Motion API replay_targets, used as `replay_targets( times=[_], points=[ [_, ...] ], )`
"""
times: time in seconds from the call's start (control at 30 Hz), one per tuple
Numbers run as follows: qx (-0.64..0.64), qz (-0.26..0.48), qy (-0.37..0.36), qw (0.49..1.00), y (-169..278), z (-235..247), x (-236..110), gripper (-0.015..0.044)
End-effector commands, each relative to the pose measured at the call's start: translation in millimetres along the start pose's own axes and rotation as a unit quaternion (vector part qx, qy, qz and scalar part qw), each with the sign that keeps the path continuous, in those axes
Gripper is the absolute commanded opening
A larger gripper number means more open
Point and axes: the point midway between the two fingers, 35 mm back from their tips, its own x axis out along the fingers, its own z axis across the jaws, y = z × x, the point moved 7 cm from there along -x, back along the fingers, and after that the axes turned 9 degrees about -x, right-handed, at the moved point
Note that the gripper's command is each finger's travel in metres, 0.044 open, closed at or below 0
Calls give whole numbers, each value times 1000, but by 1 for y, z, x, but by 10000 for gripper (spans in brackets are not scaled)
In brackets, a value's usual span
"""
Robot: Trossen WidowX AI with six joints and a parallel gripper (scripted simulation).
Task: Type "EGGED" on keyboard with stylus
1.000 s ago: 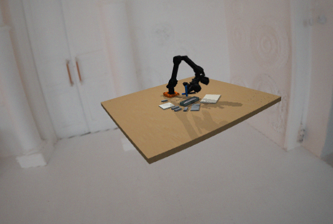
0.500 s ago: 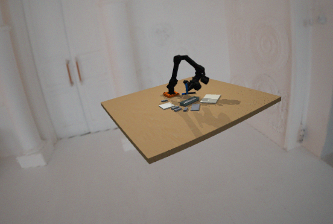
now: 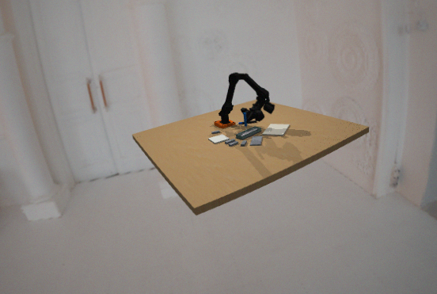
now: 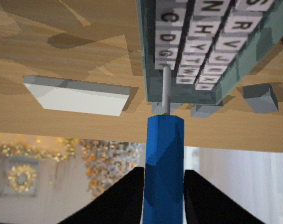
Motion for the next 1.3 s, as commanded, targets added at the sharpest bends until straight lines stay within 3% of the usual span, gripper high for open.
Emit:
replay_targets(
  times=[0.0, 1.27],
  points=[
    [1, -1, -1, 1000, -4, 0, 1, 81],
    [1, -1, -1, 1000, -16, -3, 8, 81]
  ],
)
